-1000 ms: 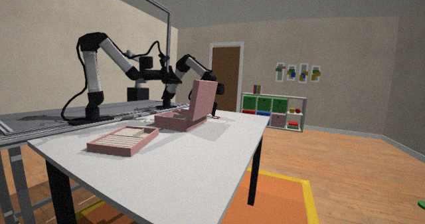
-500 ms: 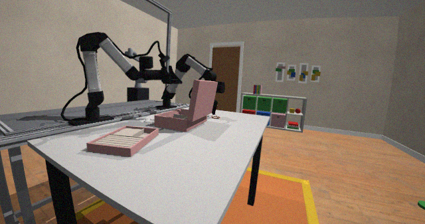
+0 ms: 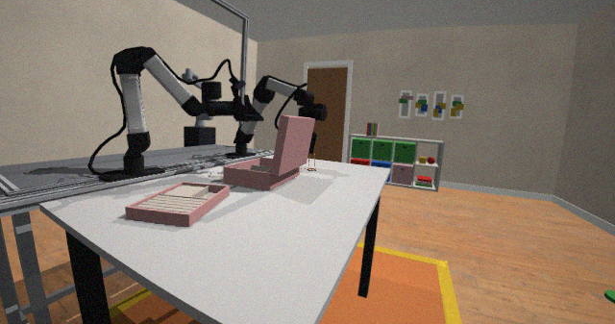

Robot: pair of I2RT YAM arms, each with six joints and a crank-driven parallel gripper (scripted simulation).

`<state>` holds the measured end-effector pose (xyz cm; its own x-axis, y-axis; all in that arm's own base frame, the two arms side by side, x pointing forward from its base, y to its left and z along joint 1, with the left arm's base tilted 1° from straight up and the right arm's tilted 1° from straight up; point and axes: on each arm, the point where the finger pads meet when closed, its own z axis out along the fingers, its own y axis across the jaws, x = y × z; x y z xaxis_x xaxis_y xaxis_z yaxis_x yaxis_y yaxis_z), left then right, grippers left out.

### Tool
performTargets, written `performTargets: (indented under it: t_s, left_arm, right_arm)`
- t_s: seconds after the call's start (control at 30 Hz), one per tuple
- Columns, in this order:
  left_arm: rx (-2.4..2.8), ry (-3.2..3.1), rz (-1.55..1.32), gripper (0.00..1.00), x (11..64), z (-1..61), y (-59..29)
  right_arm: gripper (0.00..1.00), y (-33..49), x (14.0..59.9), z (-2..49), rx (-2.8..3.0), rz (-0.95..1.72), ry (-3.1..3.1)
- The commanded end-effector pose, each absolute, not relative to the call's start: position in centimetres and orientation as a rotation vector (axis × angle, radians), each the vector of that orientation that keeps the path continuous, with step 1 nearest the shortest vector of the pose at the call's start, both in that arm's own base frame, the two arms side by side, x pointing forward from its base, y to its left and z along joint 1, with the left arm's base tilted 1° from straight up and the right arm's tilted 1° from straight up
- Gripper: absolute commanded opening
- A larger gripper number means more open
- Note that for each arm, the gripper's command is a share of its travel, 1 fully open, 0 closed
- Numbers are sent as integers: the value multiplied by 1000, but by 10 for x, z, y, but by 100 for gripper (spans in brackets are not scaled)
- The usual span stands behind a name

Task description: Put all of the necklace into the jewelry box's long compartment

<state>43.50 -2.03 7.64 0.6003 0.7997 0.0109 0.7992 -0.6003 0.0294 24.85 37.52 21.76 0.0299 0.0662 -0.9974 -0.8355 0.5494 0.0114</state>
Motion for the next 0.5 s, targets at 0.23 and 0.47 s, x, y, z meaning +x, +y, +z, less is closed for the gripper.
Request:
performTargets:
  t_s: [0.23,0.47]
  left_arm:
    - [2793,1393,63,0,429,119,-16]
    - [2790,1428,75,0,434,111,-19]
  right_arm:
    - [100,374,250,225,-713,803,1351]
    - [100,380,248,189,-740,846,1519]
